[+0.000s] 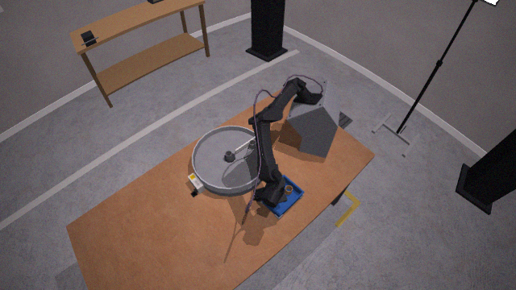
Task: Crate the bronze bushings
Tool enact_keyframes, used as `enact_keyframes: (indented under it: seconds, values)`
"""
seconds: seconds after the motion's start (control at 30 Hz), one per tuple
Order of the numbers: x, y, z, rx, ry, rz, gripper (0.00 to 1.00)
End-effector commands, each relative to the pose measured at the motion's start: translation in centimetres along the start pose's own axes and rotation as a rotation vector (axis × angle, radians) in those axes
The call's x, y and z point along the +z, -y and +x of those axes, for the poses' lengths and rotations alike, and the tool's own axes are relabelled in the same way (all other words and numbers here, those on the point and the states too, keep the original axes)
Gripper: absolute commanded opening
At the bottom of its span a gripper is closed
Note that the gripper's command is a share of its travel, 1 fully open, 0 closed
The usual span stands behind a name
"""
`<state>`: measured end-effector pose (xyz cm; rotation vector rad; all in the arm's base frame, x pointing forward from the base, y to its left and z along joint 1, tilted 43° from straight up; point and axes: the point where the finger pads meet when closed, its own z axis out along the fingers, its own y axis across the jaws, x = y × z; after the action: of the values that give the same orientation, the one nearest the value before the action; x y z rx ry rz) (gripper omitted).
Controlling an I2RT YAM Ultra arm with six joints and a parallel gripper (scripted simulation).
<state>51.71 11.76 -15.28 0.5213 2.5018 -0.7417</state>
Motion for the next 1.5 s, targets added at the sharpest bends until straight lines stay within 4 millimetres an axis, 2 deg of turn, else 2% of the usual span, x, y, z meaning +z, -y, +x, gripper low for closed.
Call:
enact_keyframes:
  seconds: [0.0,0.83,0.93,1.0,1.13,1.23,1.47]
  values:
    - [-3.4,-2.0,-1.8,0.0,0.063,-0.056,0.0]
    - [-3.4,-2.0,-1.8,0.0,0.063,-0.056,0.0]
    - [-3.1,-2.0,-1.4,-0.007,0.057,-0.05,0.0]
    - [-2.0,-1.9,0.2,-0.03,0.037,-0.027,0.0]
    - [-1.9,-2.1,0.4,-0.021,0.037,-0.027,0.0]
    - [-2.9,-2.1,-0.8,-0.002,0.05,-0.043,0.0]
    - [-2.9,-2.2,-0.9,0.001,0.052,-0.045,0.0]
